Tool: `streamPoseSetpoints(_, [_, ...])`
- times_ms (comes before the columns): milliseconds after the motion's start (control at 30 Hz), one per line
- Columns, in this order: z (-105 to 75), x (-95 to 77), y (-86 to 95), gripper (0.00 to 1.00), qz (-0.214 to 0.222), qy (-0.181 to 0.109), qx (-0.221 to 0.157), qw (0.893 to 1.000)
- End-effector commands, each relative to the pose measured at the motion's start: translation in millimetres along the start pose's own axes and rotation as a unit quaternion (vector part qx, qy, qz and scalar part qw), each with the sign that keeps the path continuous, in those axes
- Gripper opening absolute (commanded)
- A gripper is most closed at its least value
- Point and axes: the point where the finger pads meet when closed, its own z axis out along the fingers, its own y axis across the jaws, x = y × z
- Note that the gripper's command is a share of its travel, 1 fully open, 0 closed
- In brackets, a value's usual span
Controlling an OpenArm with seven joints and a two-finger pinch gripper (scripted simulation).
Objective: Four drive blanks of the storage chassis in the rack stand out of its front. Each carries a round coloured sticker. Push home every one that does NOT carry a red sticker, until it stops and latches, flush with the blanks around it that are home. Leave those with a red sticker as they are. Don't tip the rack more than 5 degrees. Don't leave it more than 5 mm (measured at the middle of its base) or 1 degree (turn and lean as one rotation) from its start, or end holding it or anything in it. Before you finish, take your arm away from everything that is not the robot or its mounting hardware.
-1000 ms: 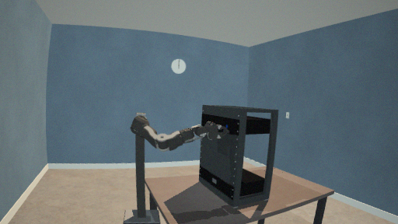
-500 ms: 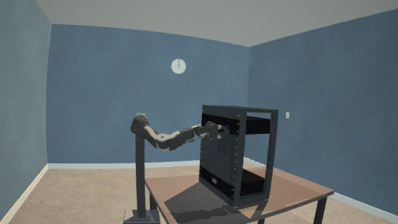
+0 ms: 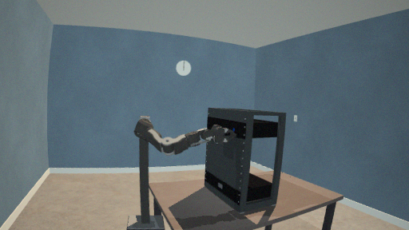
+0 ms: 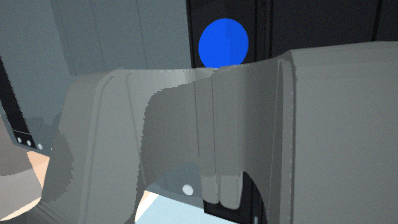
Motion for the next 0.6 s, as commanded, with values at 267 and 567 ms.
streamPoseSetpoints(267, [4.0,13.4,1.0,0.00,-0.002,0.019,0.000,1.000])
streamPoseSetpoints(567, [4.0,13.4,1.0,0.00,-0.002,0.019,0.000,1.000])
